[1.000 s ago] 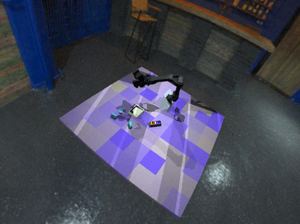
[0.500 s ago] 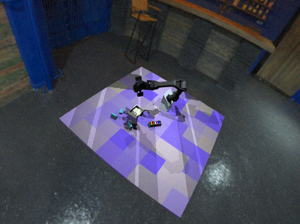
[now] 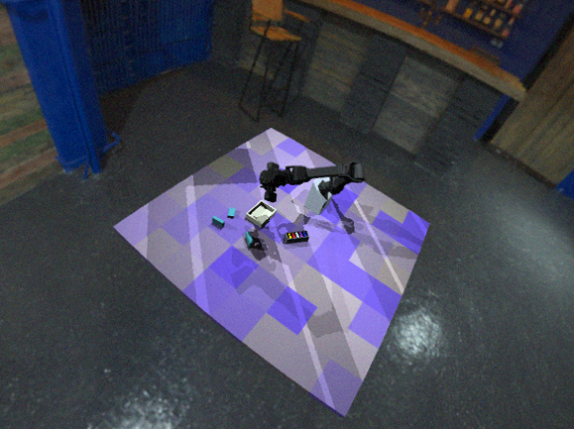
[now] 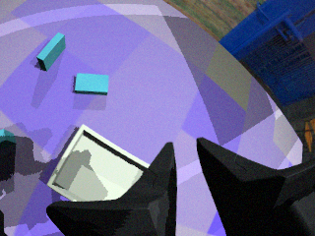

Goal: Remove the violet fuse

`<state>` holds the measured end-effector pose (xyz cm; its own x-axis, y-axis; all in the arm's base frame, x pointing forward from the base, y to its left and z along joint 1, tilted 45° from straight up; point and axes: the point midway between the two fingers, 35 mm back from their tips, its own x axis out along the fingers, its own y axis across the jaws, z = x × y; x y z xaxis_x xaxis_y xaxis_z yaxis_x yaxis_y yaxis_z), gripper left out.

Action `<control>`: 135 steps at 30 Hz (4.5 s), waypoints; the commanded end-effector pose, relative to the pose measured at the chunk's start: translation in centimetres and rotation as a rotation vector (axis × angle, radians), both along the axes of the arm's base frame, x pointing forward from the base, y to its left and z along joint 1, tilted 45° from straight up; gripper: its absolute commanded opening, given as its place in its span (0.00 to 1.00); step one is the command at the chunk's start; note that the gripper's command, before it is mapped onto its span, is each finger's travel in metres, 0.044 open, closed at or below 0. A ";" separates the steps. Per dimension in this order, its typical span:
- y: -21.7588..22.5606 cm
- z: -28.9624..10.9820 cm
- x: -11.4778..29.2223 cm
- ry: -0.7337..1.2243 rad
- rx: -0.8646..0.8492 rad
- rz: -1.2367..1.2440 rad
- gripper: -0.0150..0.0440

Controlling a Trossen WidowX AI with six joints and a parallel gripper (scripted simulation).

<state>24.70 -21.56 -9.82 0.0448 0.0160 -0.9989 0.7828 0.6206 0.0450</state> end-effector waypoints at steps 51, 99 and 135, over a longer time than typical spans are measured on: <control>25.3 11.5 2.8 0.520 0.726 -1.348 0.38; 27.7 9.3 3.0 0.521 0.728 -1.348 0.38; 27.7 9.2 3.0 0.516 0.724 -1.346 0.25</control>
<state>27.67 6.32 -0.78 0.0920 0.6969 -0.7112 0.7367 -0.5282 -0.4222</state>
